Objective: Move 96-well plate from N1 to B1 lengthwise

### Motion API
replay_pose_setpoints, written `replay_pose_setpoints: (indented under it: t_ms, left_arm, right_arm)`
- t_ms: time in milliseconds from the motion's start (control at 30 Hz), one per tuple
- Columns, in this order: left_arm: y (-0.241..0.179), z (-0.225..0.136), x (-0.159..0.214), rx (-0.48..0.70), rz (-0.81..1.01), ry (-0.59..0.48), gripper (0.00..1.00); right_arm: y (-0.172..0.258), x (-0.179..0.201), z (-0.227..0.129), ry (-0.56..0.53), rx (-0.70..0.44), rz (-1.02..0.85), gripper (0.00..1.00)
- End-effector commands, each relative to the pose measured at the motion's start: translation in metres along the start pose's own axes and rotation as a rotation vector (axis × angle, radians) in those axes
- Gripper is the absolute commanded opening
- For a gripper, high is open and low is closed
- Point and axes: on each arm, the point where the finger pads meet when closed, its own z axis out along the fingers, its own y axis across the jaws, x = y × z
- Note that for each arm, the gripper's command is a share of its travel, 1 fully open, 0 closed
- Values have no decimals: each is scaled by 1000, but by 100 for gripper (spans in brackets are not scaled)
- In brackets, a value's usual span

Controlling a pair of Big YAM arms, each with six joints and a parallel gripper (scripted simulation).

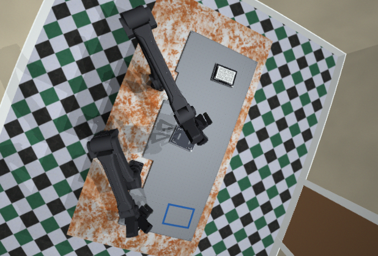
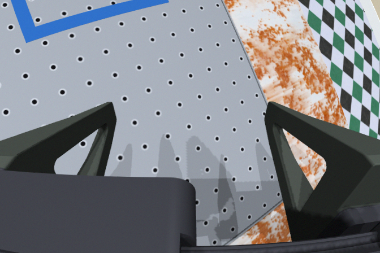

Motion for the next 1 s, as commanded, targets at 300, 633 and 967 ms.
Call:
replay_pose_setpoints:
  t_ms: [300, 633, 967]
  left_arm:
    - [99, 51, 76, -261, -601, 114, 100]
    - [164, 78, 115, -416, -930, 167, 100]
    - [247, 116, 172, -617, -1331, 243, 100]
  right_arm:
    - [35, -155, 9, -252, -124, -107, 100]
    - [100, -219, 0, -370, -259, -163, 100]
    - [211, -277, -31, -494, -469, -233, 100]
